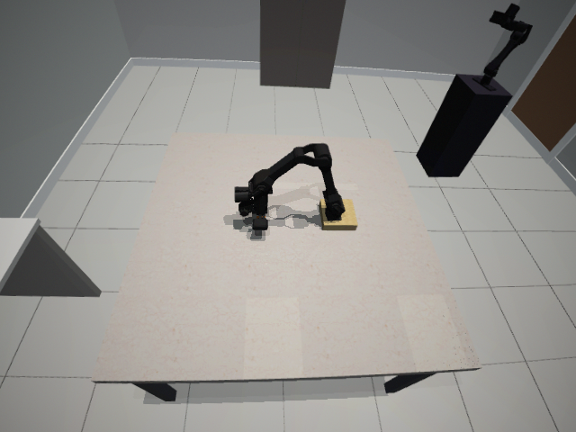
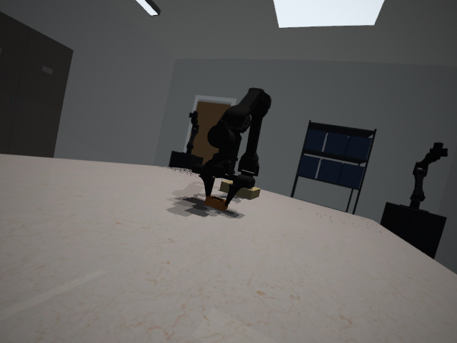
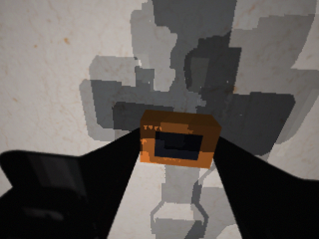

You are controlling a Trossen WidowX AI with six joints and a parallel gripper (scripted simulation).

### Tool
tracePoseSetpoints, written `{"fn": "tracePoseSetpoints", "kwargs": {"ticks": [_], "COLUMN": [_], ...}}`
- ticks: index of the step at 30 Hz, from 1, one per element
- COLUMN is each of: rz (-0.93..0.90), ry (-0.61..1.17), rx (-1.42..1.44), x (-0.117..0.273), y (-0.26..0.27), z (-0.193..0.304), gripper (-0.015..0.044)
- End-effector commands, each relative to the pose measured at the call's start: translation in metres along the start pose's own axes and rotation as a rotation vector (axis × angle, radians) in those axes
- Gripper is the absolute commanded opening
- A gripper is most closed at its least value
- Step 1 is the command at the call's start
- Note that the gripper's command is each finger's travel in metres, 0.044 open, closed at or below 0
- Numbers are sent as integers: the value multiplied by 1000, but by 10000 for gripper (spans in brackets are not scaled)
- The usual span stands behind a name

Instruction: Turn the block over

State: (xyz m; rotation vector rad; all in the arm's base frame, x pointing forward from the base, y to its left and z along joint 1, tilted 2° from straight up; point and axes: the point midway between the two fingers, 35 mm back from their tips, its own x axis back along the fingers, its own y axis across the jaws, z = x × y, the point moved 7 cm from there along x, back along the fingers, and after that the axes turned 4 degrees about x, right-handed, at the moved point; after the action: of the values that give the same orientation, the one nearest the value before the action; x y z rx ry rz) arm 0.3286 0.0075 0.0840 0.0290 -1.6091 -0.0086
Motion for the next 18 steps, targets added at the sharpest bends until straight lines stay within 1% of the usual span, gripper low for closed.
{"fn": "tracePoseSetpoints", "kwargs": {"ticks": [1, 2, 3, 10, 18], "rz": [-3, -3, -3, -2, 10], "ry": [3, 3, 3, -7, -135], "rx": [4, 4, 4, 4, 7], "x": [16, 22, 25, 26, 20], "y": [0, 0, 0, 0, 1], "z": [0, 0, 0, 1, 8], "gripper": [37, 11, 0, 0, 0]}}
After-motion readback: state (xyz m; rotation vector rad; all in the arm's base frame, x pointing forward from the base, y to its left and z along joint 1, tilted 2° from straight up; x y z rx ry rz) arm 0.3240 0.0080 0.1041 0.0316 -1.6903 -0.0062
